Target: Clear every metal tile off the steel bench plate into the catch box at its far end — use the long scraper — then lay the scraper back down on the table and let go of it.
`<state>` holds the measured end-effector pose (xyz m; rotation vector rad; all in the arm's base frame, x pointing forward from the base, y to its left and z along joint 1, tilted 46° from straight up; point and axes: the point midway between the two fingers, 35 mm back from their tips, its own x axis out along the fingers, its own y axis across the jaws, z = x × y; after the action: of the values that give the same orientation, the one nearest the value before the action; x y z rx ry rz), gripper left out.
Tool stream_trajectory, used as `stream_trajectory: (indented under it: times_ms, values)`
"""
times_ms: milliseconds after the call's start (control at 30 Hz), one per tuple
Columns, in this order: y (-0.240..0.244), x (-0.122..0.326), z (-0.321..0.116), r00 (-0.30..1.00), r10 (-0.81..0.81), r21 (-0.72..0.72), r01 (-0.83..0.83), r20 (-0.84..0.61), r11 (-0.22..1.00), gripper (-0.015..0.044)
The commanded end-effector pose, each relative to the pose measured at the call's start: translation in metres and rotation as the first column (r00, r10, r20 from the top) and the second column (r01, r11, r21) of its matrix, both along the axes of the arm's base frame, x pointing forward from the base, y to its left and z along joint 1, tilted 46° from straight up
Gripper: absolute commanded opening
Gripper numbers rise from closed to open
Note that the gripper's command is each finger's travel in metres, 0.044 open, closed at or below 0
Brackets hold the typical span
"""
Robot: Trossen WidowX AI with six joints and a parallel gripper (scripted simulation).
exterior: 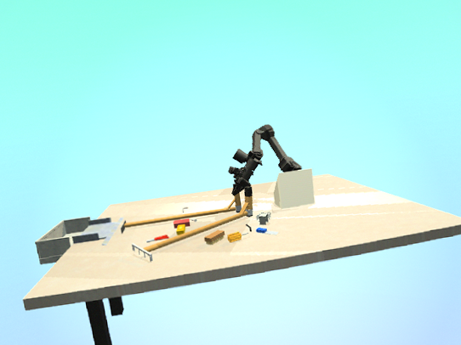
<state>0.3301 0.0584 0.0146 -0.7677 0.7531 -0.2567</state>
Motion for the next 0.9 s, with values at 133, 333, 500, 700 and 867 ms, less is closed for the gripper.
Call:
stream_trajectory:
  times_ms: [133, 333, 500, 700, 867]
  values:
    - [-0.003, 0.000, 0.006, 1.000, 0.002, 0.004, -0.002, 0.008, 1.000, 0.0000]
    - [-0.003, 0.007, 0.007, 1.000, 0.001, 0.005, -0.001, 0.009, 1.000, 0.0000]
    - [-0.003, 0.015, 0.009, 1.000, 0.000, 0.005, 0.000, 0.010, 1.000, 0.0000]
    - [-0.003, 0.024, 0.011, 1.000, -0.001, 0.005, 0.001, 0.012, 1.000, 0.0000]
    - [-0.003, 0.032, 0.013, 1.000, -0.002, 0.005, 0.002, 0.014, 1.000, 0.0000]
